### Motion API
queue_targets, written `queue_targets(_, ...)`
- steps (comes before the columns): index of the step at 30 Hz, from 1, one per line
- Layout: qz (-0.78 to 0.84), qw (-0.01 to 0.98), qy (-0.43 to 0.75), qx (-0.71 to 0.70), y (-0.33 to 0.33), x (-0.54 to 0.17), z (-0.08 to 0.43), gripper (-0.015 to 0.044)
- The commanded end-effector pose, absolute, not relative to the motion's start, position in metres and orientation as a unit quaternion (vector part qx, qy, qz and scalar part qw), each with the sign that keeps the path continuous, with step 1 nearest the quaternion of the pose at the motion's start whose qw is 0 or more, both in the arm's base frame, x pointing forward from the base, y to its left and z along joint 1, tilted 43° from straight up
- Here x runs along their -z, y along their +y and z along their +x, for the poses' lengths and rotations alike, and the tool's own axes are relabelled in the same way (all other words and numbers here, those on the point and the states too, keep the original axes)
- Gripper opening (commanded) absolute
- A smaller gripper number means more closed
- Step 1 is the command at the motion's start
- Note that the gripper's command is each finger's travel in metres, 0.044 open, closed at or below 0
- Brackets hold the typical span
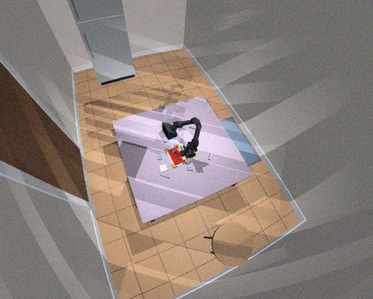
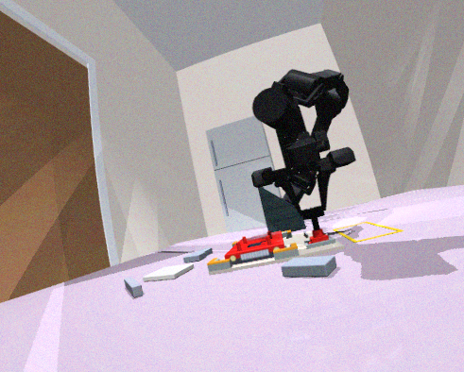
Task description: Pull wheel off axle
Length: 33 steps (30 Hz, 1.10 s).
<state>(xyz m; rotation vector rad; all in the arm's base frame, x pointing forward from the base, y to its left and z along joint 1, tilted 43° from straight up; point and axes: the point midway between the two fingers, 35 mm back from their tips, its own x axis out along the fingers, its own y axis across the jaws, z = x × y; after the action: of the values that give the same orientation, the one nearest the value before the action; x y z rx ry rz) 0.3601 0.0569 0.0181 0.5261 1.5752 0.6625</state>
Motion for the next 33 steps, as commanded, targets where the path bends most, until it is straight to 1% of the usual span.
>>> queue_targets(1,0.228,0.631,0.683,-0.288,0.053,-0.021,0.363,0.0000)
queue_targets(28,0.229,0.632,0.683,-0.287,0.046,-0.028,0.363,0.0000)
queue_targets(33,0.229,0.632,0.683,-0.287,0.038,-0.037,0.364,0.0000)
